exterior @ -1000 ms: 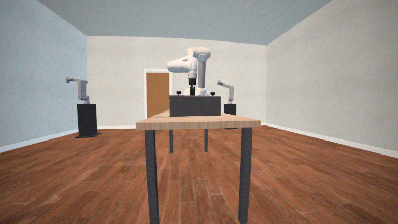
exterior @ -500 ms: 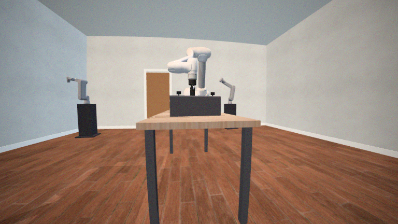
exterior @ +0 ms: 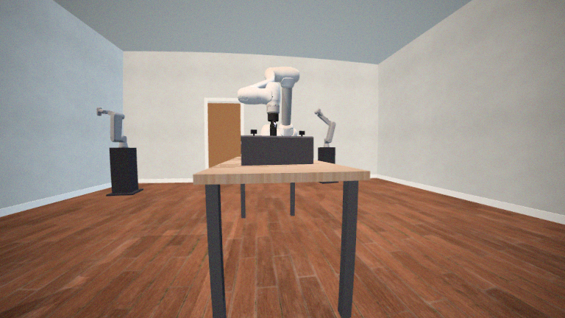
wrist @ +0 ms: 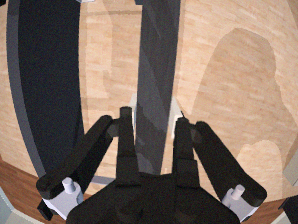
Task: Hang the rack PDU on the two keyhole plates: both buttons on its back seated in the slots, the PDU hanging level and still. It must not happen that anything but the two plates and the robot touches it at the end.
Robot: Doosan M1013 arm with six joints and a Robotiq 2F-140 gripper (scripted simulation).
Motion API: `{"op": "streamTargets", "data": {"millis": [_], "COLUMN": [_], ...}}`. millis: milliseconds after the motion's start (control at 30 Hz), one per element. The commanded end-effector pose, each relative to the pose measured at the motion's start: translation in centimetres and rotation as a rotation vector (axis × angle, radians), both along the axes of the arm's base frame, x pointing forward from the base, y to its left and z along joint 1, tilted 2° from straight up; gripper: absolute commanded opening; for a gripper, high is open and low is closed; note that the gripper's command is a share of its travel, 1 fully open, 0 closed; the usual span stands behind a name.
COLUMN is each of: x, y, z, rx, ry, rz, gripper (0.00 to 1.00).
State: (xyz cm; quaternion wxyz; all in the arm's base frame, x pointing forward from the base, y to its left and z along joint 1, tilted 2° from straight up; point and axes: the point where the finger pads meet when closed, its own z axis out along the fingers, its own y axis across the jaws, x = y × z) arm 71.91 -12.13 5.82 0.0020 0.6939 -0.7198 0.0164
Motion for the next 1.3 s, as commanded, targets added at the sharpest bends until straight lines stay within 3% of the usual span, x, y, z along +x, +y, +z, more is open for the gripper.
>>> {"op": "streamTargets", "data": {"millis": [0, 367, 400, 1267], "x": [0.0, 0.0, 0.0, 0.0], "y": [0.0, 0.0, 0.0, 0.0], "z": [0.02, 0.02, 0.02, 0.02], "rx": [0.0, 0.0, 0.0, 0.0], "ry": [0.0, 0.0, 0.0, 0.0], "rz": [0.0, 0.0, 0.0, 0.0], "gripper": [0.0, 0.0, 1.0, 1.0]}}
